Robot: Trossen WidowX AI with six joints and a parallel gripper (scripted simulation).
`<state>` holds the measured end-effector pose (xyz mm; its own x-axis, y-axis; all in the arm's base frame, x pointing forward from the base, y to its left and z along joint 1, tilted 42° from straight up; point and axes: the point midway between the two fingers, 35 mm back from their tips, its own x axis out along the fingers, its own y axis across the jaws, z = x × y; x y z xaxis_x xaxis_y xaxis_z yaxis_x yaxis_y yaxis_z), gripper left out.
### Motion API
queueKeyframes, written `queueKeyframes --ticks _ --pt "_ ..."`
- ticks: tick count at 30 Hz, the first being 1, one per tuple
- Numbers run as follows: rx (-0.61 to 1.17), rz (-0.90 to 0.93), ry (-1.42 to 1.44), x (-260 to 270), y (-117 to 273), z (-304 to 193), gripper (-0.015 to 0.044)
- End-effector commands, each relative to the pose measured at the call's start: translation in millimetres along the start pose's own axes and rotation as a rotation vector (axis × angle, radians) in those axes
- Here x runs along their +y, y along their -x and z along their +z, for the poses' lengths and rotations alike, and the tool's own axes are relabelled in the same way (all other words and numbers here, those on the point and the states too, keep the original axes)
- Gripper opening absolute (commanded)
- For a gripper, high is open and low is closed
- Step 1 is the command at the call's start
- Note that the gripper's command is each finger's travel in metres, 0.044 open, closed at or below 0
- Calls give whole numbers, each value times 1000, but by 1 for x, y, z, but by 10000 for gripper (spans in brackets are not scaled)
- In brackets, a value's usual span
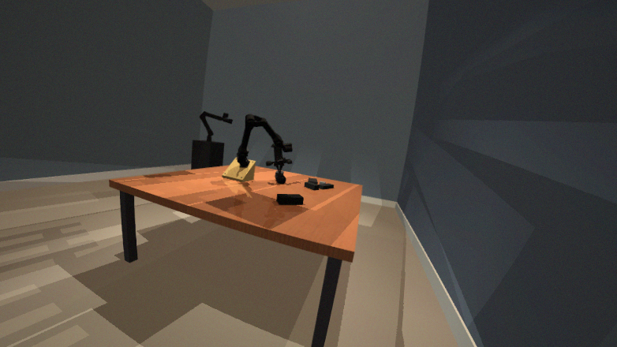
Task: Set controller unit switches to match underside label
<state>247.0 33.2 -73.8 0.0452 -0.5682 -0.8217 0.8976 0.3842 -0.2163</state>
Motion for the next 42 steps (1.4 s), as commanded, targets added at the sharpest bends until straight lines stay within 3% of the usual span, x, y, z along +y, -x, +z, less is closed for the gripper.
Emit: queueKeyframes --ticks 1,18,42 --pt "-19 45 15 -21 -2 6 0" --pt "-34 98 19 -38 -2 12 0" --pt "-29 -189 16 32 9 -49 0"
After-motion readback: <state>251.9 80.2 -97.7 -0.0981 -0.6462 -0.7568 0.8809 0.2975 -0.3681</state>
